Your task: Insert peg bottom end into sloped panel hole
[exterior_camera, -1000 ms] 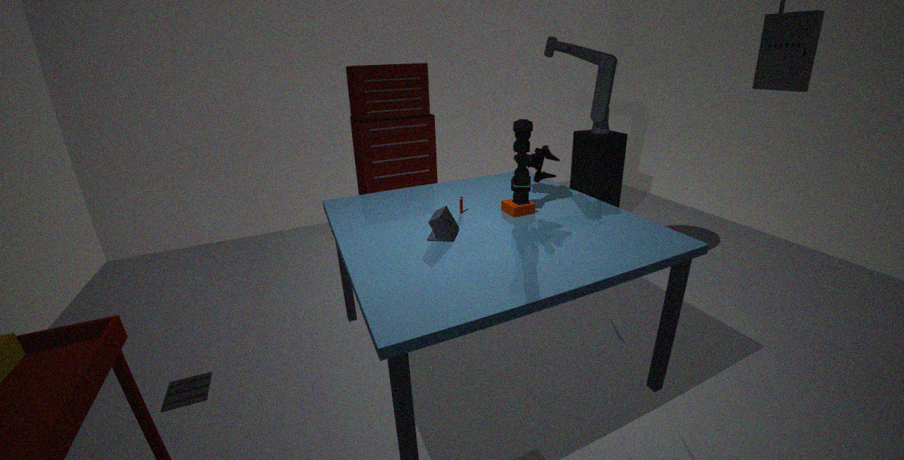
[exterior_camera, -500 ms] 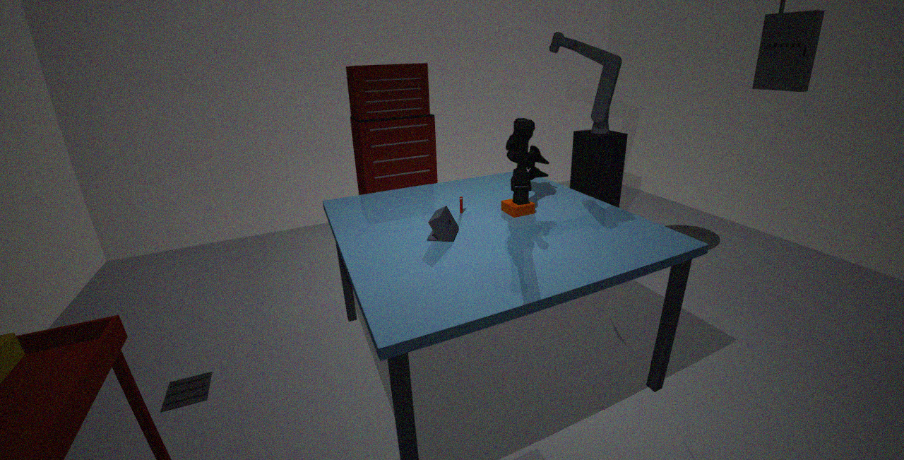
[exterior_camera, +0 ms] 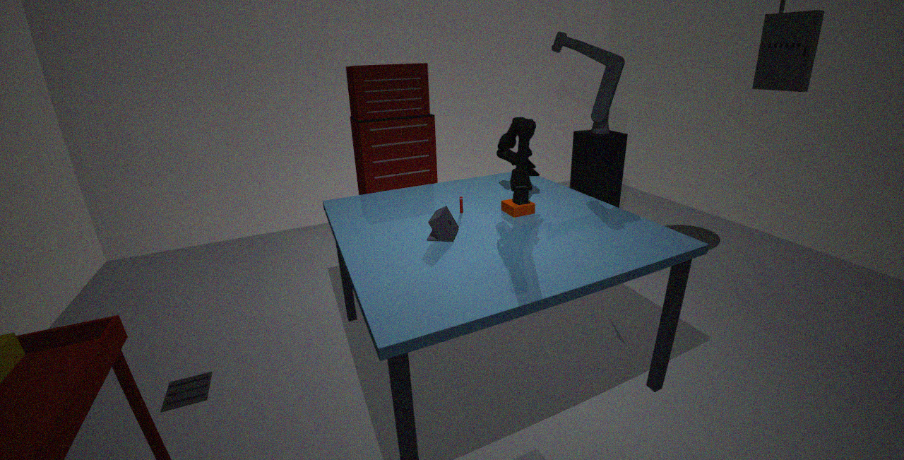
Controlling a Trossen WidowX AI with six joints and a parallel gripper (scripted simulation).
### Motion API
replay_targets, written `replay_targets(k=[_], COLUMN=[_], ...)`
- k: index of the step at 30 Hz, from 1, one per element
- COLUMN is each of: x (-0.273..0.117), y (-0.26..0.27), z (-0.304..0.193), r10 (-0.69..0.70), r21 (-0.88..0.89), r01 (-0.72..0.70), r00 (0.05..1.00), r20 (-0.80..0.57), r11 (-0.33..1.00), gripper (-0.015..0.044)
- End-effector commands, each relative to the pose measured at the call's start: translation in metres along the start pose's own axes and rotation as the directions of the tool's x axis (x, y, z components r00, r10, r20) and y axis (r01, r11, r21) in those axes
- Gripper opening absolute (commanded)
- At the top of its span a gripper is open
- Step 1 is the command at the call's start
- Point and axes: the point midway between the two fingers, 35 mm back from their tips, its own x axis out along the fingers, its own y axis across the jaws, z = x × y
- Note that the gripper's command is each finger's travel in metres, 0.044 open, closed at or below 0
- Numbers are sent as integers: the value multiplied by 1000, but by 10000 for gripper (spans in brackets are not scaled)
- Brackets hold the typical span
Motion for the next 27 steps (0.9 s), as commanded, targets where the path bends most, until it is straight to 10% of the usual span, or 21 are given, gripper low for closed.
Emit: replay_targets(k=[1,27], x=[-11,-89], y=[8,19], z=[-14,-84], r10=[34,155], r21=[-116,-690], r01=[-41,-385], r00=[997,915], r20=[-62,-374], r11=[992,613], gripper=[440,440])
